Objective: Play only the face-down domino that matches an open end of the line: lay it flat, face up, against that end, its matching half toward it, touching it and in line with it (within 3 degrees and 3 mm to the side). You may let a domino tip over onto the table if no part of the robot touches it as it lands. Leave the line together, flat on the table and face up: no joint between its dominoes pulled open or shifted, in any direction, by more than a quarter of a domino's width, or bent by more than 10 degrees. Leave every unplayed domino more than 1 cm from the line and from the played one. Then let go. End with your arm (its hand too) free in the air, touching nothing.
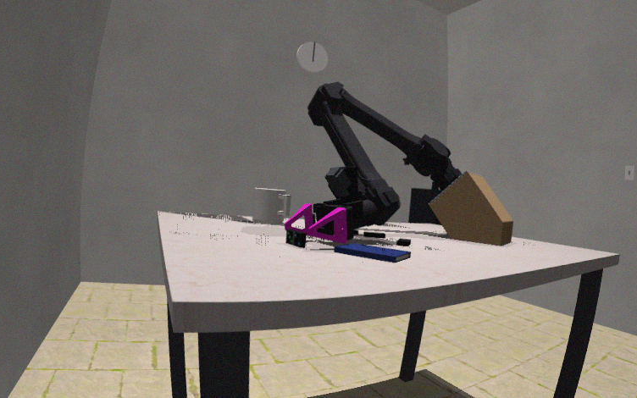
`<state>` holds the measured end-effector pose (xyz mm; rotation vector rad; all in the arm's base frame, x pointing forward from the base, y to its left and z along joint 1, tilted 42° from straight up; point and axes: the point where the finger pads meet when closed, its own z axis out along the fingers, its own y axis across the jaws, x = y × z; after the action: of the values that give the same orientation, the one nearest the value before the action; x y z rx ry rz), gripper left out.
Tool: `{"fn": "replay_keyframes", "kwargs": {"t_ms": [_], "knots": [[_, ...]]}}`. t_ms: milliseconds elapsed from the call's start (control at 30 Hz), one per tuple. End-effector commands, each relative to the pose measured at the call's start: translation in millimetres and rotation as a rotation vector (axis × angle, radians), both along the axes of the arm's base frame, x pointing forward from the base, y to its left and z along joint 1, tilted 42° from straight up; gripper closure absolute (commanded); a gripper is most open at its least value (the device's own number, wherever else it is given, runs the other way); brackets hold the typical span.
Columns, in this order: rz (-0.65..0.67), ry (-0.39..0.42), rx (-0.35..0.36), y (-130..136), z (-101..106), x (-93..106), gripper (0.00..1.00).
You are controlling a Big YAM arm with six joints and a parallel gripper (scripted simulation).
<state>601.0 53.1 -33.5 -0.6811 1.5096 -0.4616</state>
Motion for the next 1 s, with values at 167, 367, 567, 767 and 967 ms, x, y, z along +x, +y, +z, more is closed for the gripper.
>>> {"fn": "replay_keyframes", "kwargs": {"t_ms": [167,367,567,767,967], "knots": [[0.005,-0.006,0.001,2.9,3.0,0.6,0.25],[0.004,-0.005,0.0,5.7,8.2,-9.9,0.25],[0.003,-0.002,-0.001,11.3,18.5,-30.8,0.25],[0.002,-0.002,-0.001,12.2,20.2,-34.3,0.25],[-0.005,0.013,-0.003,9.6,18.8,-45.0,0.25]]}}
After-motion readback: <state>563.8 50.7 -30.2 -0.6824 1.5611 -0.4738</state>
